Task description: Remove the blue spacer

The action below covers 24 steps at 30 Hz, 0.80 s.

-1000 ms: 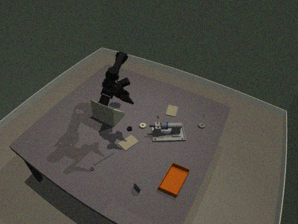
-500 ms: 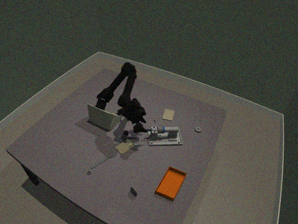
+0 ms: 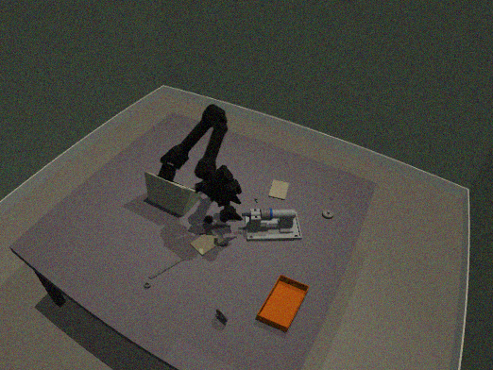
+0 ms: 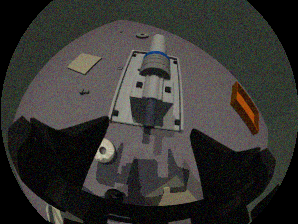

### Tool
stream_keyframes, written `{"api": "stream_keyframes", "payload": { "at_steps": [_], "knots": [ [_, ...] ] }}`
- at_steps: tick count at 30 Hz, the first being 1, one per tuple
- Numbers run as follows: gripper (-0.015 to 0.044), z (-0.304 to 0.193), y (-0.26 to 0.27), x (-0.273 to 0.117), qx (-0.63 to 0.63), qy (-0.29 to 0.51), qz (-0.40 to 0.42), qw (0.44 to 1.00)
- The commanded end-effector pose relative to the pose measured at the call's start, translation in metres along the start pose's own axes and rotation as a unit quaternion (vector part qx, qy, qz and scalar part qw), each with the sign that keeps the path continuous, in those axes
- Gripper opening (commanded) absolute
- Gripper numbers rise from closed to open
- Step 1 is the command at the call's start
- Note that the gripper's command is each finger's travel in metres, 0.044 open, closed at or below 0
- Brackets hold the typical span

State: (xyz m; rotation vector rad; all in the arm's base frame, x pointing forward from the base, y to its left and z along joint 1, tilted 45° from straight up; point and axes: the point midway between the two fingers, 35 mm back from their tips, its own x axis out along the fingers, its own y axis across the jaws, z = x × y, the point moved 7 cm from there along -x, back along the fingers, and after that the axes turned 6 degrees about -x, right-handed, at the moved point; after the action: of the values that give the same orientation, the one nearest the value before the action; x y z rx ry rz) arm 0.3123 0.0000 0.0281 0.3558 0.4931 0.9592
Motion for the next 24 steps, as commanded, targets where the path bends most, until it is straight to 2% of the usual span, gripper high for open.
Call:
{"api": "stream_keyframes", "payload": {
  "at_steps": [1, 24],
  "knots": [
    [0.044, -0.002, 0.0009, -0.0002, 0.002, 0.001, 0.003, 1.0],
    [0.044, -0.0004, -0.0033, 0.0028, 0.002, 0.01, -0.006, 1.0]
  ]
}}
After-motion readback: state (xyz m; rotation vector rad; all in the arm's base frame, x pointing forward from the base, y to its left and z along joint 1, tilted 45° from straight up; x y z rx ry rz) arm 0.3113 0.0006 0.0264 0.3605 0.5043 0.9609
